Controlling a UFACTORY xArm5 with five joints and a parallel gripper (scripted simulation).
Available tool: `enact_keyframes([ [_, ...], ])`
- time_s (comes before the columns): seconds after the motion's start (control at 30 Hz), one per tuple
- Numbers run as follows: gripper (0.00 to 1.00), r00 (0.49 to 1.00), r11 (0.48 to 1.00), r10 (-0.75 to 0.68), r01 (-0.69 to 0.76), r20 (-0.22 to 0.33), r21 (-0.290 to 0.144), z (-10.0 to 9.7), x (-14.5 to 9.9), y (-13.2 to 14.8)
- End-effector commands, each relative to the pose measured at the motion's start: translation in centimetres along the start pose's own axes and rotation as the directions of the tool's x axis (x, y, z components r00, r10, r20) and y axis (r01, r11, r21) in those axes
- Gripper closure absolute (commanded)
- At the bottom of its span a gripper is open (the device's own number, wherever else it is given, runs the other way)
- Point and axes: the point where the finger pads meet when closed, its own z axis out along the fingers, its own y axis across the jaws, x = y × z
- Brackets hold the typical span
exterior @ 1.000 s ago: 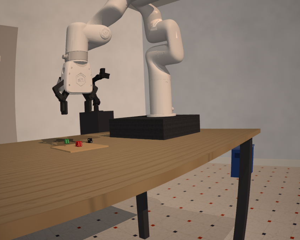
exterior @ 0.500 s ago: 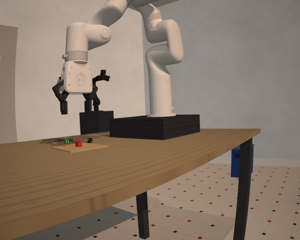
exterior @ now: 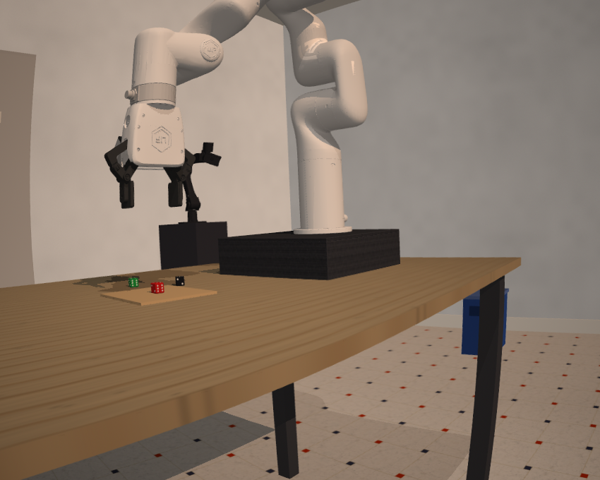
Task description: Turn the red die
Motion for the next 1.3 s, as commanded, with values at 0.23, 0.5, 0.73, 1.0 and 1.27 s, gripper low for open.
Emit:
enact_keyframes([
  [0.23,0.00,1.000,1.000,0.000,0.000,0.000,0.001,-4.6,0.1,0.0],
  [0.5,0.00,1.000,1.000,0.000,0.000,0.000,0.001,-5.3,0.1,0.0],
  [0.73,0.00,1.000,1.000,0.000,0.000,0.000,0.001,-5.3,0.1,0.0],
  [1.0,0.00,1.000,1.000,0.000,0.000,0.000,0.001,-5.3,0.1,0.0],
  [1.27,0.00,1.000,1.000,0.000,0.000,0.000,0.001,-5.3,0.1,0.0],
])
